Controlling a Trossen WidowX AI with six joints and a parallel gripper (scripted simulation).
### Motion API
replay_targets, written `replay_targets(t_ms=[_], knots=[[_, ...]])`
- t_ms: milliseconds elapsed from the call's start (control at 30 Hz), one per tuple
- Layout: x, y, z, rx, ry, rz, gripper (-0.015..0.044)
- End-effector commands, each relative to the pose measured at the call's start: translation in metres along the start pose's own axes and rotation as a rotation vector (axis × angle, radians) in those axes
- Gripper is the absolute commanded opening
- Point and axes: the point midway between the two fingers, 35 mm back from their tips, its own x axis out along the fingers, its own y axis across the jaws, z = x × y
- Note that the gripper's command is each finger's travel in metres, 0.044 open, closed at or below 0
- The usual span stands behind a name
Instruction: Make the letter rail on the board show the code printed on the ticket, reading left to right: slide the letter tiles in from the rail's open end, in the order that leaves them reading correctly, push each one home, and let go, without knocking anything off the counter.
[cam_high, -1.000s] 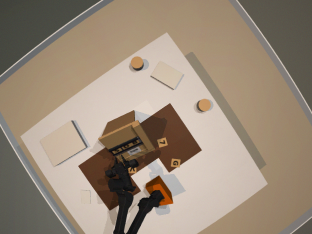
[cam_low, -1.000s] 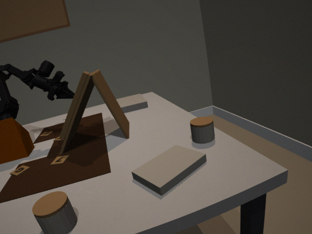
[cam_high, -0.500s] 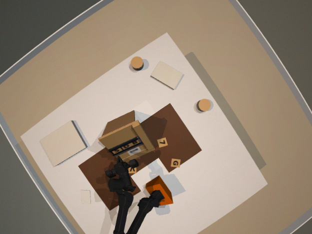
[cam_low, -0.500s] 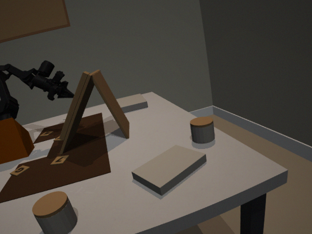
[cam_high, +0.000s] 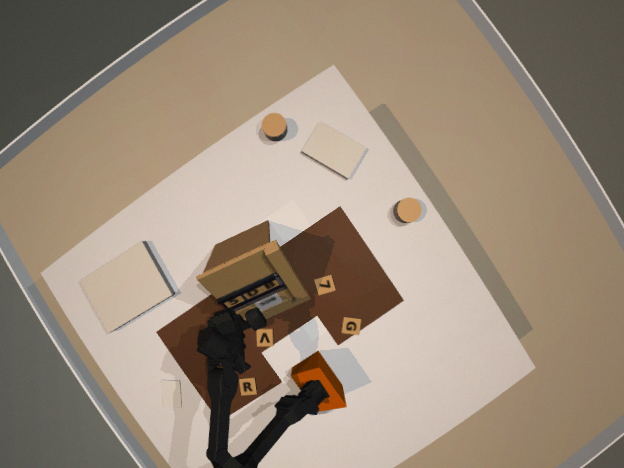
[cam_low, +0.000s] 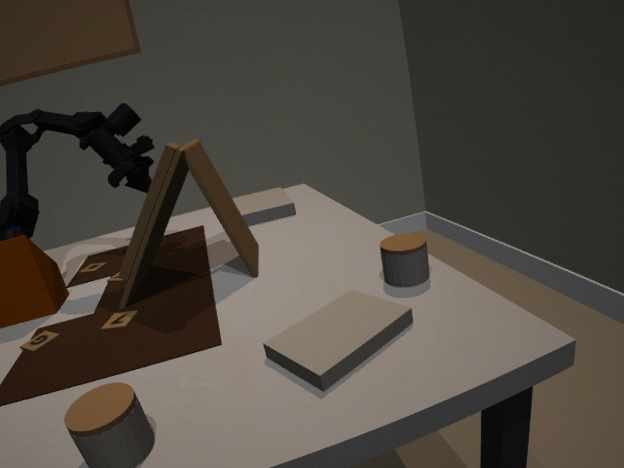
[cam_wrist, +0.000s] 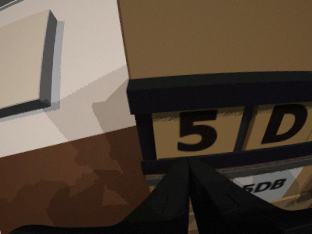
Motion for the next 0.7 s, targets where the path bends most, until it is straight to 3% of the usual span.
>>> replay_targets(t_ms=[0, 133, 667], knots=[[-0.0015, 0.0154, 0.0069, -0.003, 0.239, 0.032, 0.0], [-0.0049, 0.0224, 0.0095, 0.003, 0.325, 0.055, 0.0], [-0.0026, 0.0213, 0.0101, 0.002, 0.325, 0.055, 0.0]])
